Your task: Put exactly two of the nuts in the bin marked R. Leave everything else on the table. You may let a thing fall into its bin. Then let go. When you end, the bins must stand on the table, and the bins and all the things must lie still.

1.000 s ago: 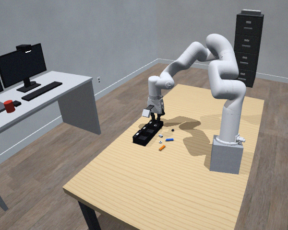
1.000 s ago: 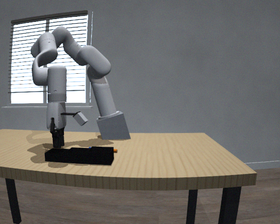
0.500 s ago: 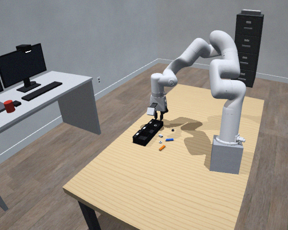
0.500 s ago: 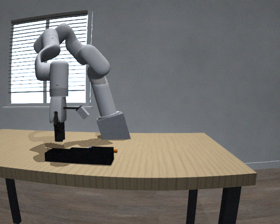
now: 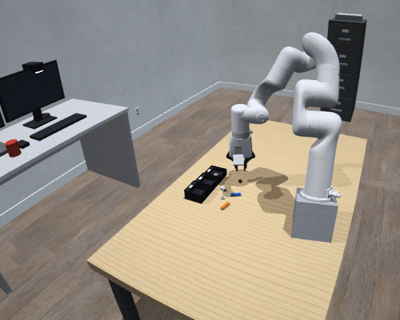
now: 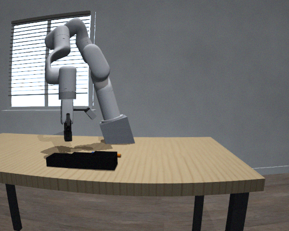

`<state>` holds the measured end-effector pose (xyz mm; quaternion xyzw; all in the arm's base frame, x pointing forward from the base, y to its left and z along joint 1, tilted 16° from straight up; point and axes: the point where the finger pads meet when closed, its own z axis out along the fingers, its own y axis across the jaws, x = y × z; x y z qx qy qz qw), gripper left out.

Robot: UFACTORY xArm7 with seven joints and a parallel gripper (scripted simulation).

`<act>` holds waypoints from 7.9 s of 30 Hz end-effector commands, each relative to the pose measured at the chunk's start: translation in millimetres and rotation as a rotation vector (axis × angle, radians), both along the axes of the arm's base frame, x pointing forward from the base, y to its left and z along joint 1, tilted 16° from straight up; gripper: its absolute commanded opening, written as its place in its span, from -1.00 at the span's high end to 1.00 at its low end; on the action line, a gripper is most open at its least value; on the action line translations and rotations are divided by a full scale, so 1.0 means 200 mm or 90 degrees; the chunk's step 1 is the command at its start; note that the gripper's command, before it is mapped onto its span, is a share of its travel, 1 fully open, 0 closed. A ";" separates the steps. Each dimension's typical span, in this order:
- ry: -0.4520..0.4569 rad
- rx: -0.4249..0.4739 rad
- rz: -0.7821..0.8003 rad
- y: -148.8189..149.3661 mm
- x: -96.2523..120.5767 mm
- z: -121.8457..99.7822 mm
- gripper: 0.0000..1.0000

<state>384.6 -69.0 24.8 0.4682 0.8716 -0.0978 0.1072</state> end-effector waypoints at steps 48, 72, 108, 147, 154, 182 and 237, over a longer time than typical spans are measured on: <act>-0.006 0.009 0.006 0.01 0.01 0.02 0.39; -0.006 0.009 0.007 -0.07 0.05 -0.27 0.39; -0.007 0.009 0.007 -0.08 0.05 -0.31 1.00; -0.006 0.009 0.006 0.00 0.01 -0.02 1.00; -0.006 0.009 0.006 0.00 0.01 -0.02 1.00; -0.073 0.036 -0.232 0.13 0.45 0.03 1.00; -0.077 0.036 -0.247 0.13 0.59 -0.09 1.00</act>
